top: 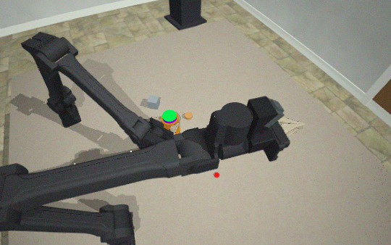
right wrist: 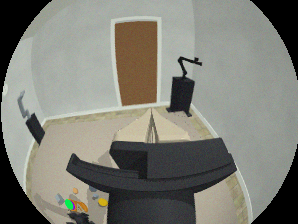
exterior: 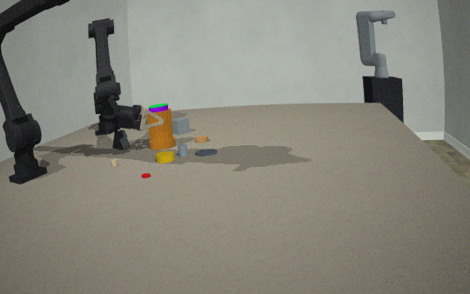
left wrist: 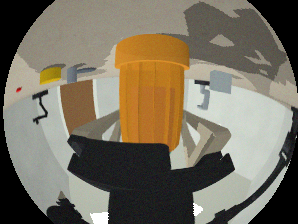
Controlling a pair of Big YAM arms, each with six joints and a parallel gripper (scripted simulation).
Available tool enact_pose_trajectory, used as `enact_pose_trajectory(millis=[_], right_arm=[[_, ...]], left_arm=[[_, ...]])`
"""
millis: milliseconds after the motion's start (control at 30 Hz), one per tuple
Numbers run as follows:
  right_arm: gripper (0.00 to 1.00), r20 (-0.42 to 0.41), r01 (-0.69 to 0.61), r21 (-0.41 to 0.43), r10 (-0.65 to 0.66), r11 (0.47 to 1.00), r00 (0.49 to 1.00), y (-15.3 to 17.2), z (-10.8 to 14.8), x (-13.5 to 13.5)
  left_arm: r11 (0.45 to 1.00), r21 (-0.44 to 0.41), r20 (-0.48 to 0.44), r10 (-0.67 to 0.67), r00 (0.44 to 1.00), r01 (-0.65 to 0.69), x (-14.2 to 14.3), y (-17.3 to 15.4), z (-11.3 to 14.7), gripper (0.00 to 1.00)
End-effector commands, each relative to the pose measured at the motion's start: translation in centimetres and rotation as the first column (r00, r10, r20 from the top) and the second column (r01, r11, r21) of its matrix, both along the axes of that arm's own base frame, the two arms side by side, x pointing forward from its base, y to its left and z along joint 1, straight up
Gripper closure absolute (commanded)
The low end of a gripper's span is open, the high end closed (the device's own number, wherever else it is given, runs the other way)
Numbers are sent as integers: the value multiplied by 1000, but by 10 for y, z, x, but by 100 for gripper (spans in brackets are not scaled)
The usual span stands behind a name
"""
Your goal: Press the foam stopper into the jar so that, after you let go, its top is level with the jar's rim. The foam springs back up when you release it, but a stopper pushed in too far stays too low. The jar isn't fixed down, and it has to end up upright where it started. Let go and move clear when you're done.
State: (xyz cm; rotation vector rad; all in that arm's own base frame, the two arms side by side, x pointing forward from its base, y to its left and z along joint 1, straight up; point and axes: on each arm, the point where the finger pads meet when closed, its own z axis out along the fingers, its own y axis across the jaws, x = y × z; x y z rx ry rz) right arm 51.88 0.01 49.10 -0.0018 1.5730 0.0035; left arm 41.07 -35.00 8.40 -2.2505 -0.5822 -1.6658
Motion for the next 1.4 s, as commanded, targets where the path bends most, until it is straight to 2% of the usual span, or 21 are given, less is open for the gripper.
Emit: enact_pose_trajectory(millis=[0,67,100,133,200,300,333,467,633,667,700,967,1200,1233,1267,1367], right_arm=[[100,13,-16,-10,16,1000,1000,6,6,-4],[100,13,-16,-10,16,1000,1000,6,6,-4],[100,28,-7,-5,7,1000,1000,3,15,-3],[100,-27,-20,-16,20,1000,999,8,-11,6],[100,-32,-23,-26,22,999,999,10,-12,7],[100,-10,-30,-45,29,999,1000,14,7,9],[100,9,-31,-52,32,998,999,16,22,10],[100,-32,-52,-90,49,995,998,26,8,14],[100,-59,-73,-125,66,989,996,35,2,18],[100,-92,-81,-138,69,987,993,37,-14,19],[100,-73,-82,-145,72,986,995,40,1,19],[100,-167,-158,-229,122,960,978,70,-27,26],[100,-218,-210,-279,151,937,964,88,-40,29],[100,-246,-221,-287,151,932,957,89,-54,28],[100,-231,-226,-293,160,929,960,94,-42,29],[100,-266,-268,-321,185,909,946,107,-53,29]], left_arm=[[1000,17,-7,-24,1000,24,2,-14,12,36],[1000,17,-7,-24,1000,24,2,-14,12,36],[1000,13,-4,-22,1000,22,3,-13,12,36],[1000,13,-5,-24,1000,24,3,-16,13,36],[1000,13,-5,-24,1000,24,3,-16,13,36],[1000,13,-5,-24,1000,24,3,-16,13,36],[1000,13,-5,-24,1000,24,3,-16,13,36],[1000,13,-5,-24,1000,24,3,-16,13,36],[1000,13,-5,-24,1000,24,3,-16,13,36],[1000,13,-5,-24,1000,24,3,-16,13,36],[1000,13,-5,-24,1000,24,3,-16,13,36],[1000,13,-5,-24,1000,24,3,-16,13,36],[1000,13,-5,-24,1000,24,3,-16,13,36],[1000,13,-5,-24,1000,24,3,-16,13,36],[1000,13,-5,-24,1000,24,3,-16,13,36],[1000,13,-5,-24,1000,24,3,-16,13,36]])
